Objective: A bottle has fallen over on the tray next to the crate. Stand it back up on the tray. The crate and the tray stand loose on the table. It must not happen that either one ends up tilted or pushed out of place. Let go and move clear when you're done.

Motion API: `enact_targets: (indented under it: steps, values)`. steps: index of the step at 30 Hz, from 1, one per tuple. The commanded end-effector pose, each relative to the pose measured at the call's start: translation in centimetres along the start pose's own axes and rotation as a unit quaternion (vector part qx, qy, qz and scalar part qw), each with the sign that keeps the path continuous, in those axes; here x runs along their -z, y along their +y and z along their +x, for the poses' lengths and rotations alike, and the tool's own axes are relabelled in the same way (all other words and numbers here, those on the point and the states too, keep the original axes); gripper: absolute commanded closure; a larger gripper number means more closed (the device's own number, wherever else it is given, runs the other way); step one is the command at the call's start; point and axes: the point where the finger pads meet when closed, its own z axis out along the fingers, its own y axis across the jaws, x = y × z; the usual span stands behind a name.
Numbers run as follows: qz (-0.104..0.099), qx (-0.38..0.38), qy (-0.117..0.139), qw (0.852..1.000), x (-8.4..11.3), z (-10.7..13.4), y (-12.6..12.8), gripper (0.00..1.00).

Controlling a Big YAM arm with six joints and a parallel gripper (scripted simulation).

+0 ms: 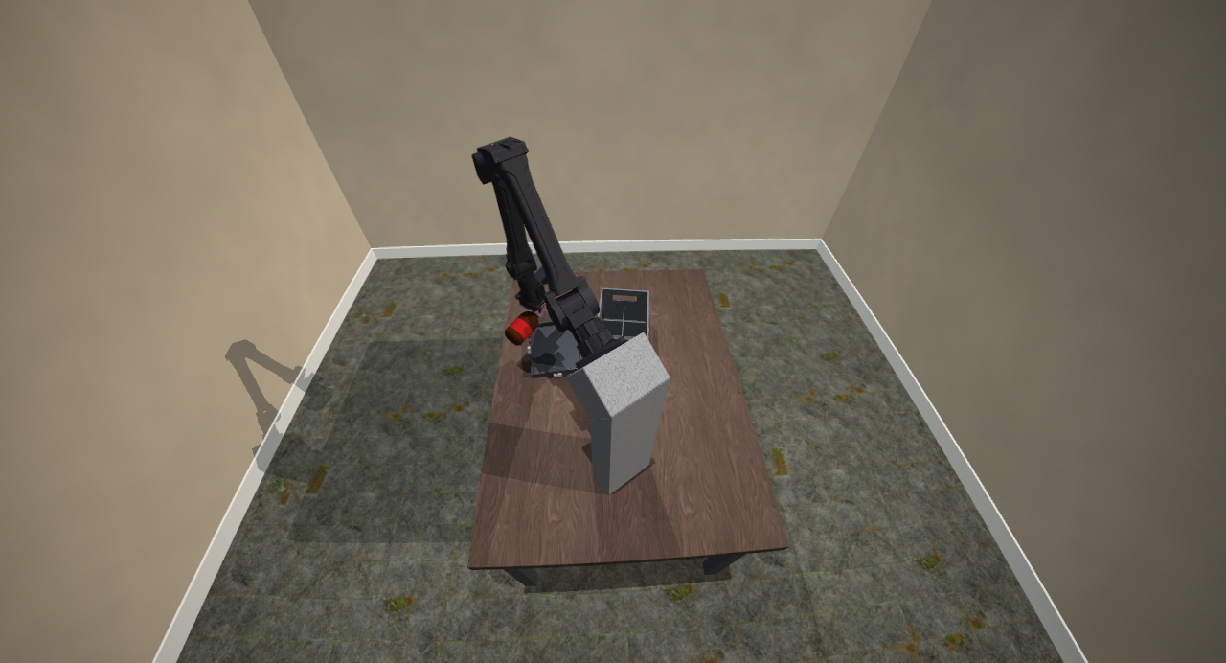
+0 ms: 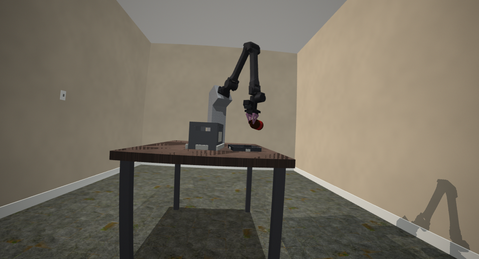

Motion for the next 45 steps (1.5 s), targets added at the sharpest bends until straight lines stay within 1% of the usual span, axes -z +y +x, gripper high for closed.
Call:
enact_targets:
  steps: [1, 6, 11, 13, 14, 17, 45]
  values:
    - [-0.021, -0.006, -0.008, 1.0, 1.17, 0.27, 1.2, 1.0]
    - [-0.021, -0.007, -0.023, 0.999, 1.23, 0.26, 1.2, 1.0]
    - [-0.021, -0.008, -0.034, 0.999, 1.28, 0.26, 1.17, 1.0]
    - [-0.021, -0.008, -0.034, 0.999, 1.28, 0.26, 1.17, 1.0]
    - [-0.015, -0.009, -0.035, 0.999, 1.26, 0.12, 0.82, 1.0]
    - [-0.021, -0.008, -0.037, 0.999, 1.29, 0.29, 1.15, 1.0]
    - [-0.02, -0.009, -0.039, 0.999, 1.3, 0.1, 1.06, 1.0]
